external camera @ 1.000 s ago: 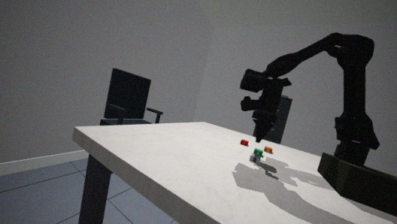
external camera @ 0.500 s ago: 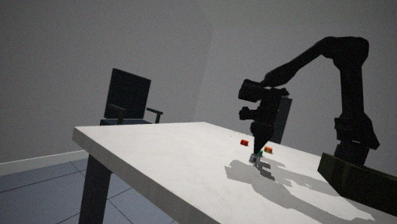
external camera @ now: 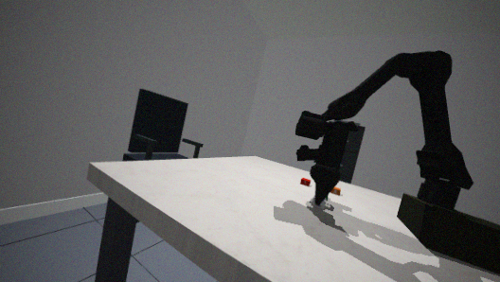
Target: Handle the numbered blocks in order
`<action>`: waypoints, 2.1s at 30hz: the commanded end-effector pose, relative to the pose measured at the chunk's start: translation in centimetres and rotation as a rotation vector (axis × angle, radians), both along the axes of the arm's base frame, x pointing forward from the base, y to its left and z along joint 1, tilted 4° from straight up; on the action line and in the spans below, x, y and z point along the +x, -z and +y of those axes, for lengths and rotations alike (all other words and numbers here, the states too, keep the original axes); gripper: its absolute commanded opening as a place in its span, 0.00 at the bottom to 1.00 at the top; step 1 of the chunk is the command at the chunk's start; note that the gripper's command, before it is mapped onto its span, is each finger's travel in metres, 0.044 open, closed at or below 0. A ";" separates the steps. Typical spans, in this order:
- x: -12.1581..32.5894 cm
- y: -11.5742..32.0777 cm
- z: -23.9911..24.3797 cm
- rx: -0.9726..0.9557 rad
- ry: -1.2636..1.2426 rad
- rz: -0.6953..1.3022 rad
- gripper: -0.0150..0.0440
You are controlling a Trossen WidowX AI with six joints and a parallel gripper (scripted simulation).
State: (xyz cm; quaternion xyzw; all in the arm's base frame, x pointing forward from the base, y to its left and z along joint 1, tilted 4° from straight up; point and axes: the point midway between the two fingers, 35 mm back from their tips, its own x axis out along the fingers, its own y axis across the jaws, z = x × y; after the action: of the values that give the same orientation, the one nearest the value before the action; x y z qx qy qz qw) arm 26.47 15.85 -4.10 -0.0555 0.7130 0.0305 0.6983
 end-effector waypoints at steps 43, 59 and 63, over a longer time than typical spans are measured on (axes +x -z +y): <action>-0.2 0.5 -0.1 -0.003 0.004 0.008 0.46; -0.1 -0.7 0.0 -0.002 0.004 0.004 0.46; -0.2 -1.0 -0.1 -0.003 0.004 0.008 0.46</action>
State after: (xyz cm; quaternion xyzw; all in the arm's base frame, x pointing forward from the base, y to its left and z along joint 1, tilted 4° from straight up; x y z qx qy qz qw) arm 26.07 15.66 -3.71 -0.0583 0.7186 0.0273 0.6925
